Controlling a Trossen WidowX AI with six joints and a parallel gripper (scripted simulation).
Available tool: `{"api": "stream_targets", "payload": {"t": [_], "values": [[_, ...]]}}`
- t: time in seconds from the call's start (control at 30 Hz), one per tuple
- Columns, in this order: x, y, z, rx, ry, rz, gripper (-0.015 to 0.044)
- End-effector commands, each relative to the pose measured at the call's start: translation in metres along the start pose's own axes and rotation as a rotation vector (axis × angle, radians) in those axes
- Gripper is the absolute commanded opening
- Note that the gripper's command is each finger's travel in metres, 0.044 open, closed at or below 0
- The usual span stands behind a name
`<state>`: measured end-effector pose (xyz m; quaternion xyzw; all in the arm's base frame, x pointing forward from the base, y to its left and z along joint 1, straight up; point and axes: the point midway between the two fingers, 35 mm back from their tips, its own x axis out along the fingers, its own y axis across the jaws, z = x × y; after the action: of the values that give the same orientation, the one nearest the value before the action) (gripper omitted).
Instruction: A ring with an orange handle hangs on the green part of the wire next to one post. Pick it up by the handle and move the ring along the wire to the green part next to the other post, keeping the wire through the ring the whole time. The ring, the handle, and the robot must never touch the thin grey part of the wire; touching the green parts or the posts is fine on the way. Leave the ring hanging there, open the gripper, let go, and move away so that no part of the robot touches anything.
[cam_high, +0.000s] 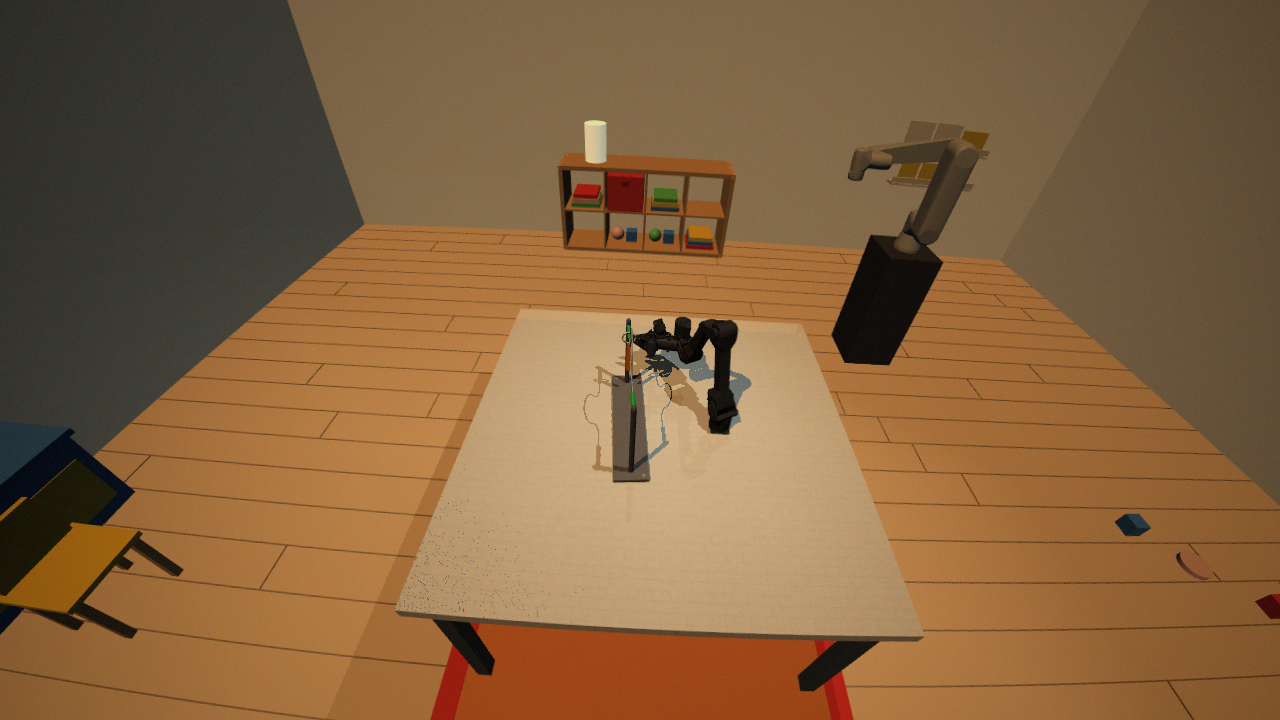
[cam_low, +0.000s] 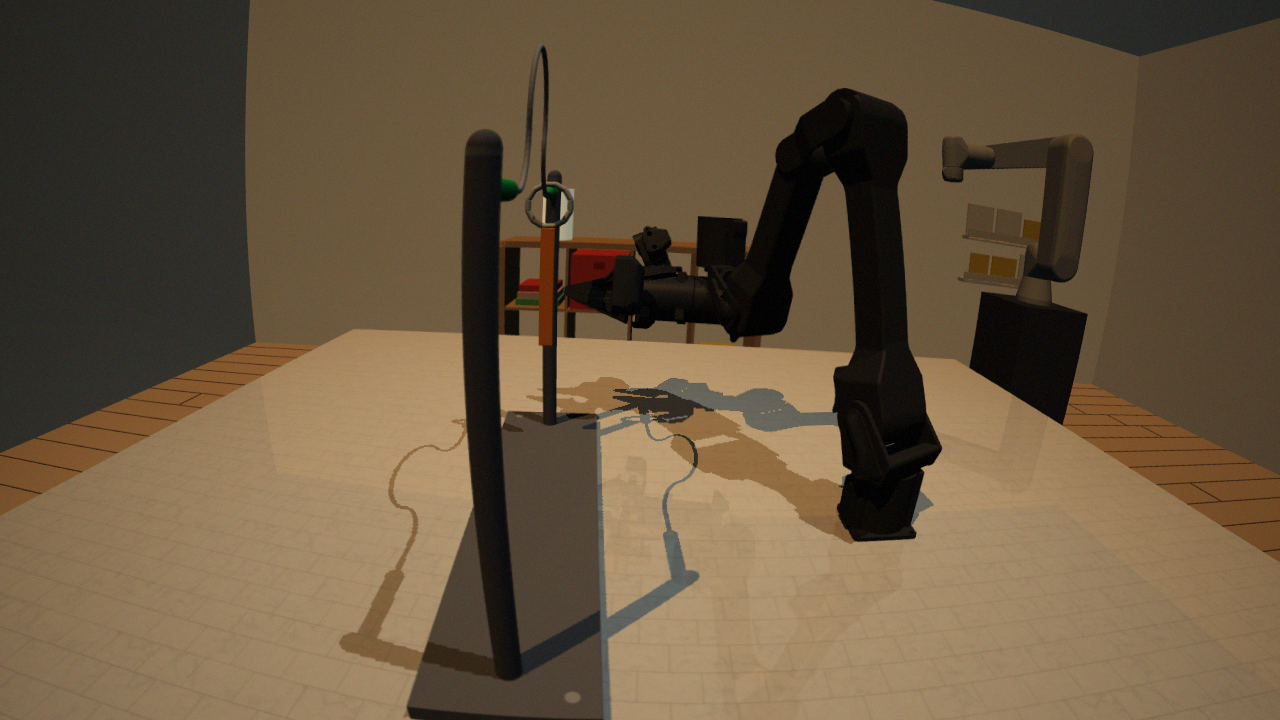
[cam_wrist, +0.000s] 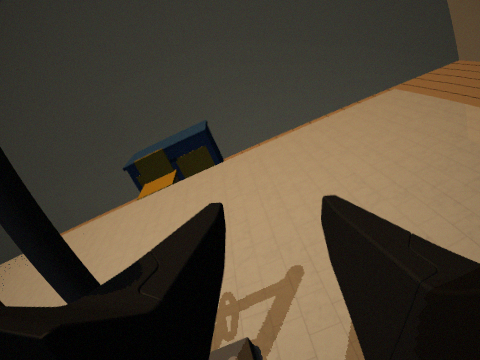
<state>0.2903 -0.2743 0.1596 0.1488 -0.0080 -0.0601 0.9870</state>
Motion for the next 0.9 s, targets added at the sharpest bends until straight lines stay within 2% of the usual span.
{"api": "stream_targets", "payload": {"t": [0.0, 0.3, 0.63, 0.87], "values": [[-0.034, 0.018, -0.046, -0.062, 0.059, 0.119, 0.016], [-0.101, 0.078, -0.103, -0.174, 0.082, 0.369, 0.016], [-0.102, 0.082, -0.105, -0.178, 0.082, 0.372, 0.016], [-0.079, 0.092, -0.087, -0.241, 0.074, 0.302, 0.016]]}}
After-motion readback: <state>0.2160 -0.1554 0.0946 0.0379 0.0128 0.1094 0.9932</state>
